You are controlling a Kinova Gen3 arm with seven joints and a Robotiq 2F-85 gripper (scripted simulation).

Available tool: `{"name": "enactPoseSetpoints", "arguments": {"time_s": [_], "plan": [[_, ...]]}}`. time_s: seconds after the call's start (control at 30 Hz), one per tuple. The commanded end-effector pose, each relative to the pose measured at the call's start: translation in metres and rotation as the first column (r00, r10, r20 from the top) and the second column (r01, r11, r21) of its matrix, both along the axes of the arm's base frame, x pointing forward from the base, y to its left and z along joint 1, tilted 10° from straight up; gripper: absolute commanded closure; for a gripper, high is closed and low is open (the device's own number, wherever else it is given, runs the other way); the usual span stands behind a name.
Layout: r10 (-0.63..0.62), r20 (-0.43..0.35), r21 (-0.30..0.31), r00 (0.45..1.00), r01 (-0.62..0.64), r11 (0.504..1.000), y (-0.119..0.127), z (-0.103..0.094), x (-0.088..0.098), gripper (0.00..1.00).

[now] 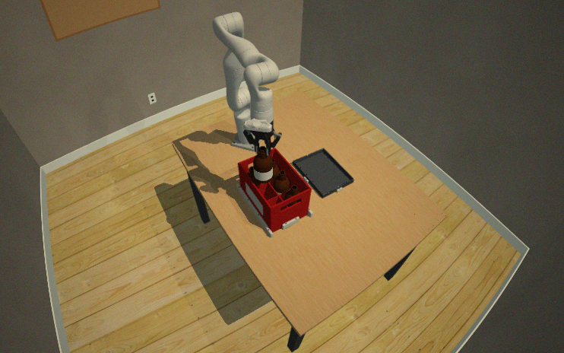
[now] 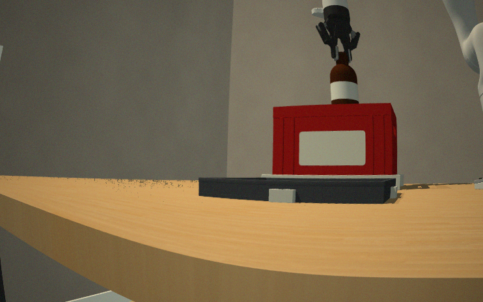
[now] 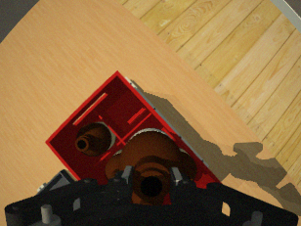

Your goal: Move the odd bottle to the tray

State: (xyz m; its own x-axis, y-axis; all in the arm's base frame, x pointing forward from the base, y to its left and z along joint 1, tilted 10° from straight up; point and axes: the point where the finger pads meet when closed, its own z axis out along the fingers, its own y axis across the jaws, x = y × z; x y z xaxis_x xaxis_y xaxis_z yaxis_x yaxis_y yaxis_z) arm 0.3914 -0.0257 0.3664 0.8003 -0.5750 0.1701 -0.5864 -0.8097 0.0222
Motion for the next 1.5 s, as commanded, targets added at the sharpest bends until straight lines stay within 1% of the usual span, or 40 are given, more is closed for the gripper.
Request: {"name": "enactPoseSetpoints", "arguments": {"time_s": [0.0, 0.8, 1.47], "plan": [[0.0, 0.002, 0.0, 1.0, 0.0, 1.0, 0.0001, 0.0006, 0.0002, 1.0], [0.0, 0.002, 0.0, 1.0, 0.0, 1.0, 0.0017, 0.0004, -0.0002, 1.0], [0.0, 0.002, 0.0, 1.0, 0.0, 1.0, 0.0085, -0.0006, -0.0018, 1.0]]}}
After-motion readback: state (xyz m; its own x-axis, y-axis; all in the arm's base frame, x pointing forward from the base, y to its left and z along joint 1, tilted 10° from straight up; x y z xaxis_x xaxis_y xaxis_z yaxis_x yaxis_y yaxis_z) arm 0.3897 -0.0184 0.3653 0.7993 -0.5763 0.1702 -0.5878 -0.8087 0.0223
